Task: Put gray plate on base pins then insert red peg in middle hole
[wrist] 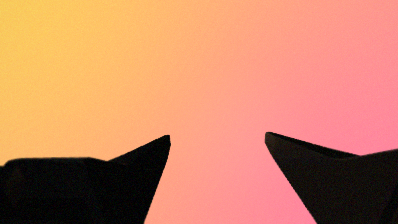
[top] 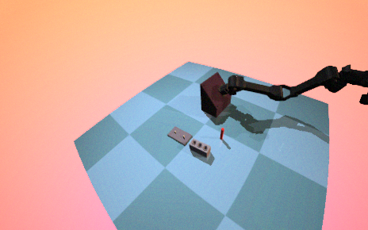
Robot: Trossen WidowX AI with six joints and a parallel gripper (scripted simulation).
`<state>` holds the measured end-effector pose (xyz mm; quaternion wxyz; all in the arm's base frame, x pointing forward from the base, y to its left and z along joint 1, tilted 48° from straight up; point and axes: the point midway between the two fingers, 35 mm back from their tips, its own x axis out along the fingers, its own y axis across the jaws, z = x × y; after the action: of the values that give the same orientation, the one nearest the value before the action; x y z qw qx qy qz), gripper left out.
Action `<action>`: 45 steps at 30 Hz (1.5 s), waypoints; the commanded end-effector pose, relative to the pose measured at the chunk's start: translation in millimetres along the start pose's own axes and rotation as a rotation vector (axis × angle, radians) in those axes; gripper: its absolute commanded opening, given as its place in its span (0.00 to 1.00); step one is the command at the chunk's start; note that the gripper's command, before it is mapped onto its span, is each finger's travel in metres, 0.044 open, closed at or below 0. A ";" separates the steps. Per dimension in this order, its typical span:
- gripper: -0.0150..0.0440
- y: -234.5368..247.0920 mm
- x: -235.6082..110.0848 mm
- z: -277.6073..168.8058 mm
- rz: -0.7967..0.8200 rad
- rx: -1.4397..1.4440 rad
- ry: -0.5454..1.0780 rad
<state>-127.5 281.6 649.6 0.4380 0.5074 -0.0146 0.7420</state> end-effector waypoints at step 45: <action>1.00 -38.3 -366.9 458.2 1.712 2.074 -1.041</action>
<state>241.4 -124.2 608.2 -0.6672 0.6995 0.0967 0.2370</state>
